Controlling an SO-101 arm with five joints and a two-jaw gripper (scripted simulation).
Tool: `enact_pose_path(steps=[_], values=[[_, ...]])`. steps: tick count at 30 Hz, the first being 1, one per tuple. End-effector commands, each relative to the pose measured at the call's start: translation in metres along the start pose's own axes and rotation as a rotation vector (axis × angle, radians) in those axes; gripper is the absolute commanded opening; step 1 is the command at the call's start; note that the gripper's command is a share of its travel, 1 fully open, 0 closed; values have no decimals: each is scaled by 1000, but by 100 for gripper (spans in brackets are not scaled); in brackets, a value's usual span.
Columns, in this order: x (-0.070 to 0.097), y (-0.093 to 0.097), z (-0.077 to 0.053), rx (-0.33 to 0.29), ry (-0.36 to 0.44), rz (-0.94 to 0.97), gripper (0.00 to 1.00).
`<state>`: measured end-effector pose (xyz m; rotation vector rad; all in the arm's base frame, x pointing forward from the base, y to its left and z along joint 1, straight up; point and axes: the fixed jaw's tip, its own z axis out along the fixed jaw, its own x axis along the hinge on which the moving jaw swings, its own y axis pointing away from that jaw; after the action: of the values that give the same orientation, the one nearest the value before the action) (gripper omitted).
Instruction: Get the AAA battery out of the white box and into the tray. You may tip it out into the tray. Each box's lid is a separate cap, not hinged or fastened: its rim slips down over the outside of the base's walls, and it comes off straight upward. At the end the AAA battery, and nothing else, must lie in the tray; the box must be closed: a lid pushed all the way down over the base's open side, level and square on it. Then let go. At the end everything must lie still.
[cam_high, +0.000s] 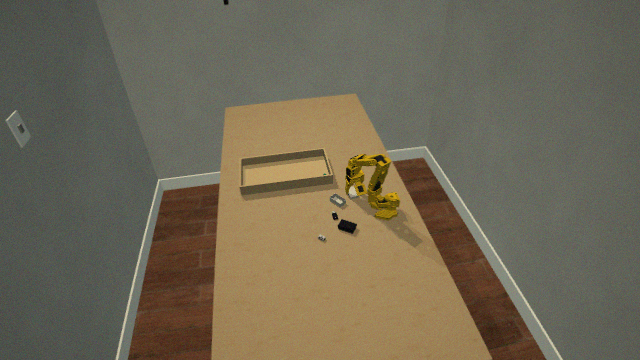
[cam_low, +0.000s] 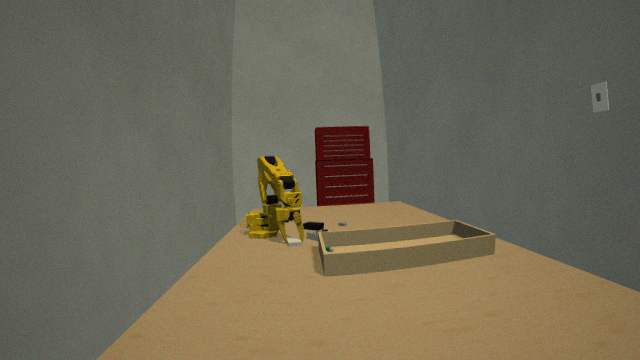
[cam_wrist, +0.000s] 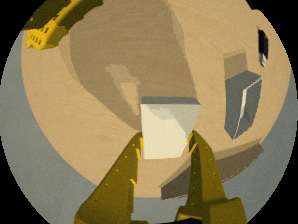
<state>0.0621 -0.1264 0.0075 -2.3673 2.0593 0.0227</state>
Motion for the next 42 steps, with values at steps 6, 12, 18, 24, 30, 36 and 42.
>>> enact_pose_path(steps=[6, 12, 18, 24, 30, 36, 42], values=[[2, 0, 0, 7, 13, -3, 20], [2, 0, 0, 7, 13, -3, 20], [2, 0, 0, 7, 13, -3, 20], [2, 0, 0, 7, 13, -3, 20], [2, 0, -1, 7, 13, -3, 20], [3, 0, -6, 7, 13, -3, 20], [4, -1, -12, 7, 13, -3, 20]])
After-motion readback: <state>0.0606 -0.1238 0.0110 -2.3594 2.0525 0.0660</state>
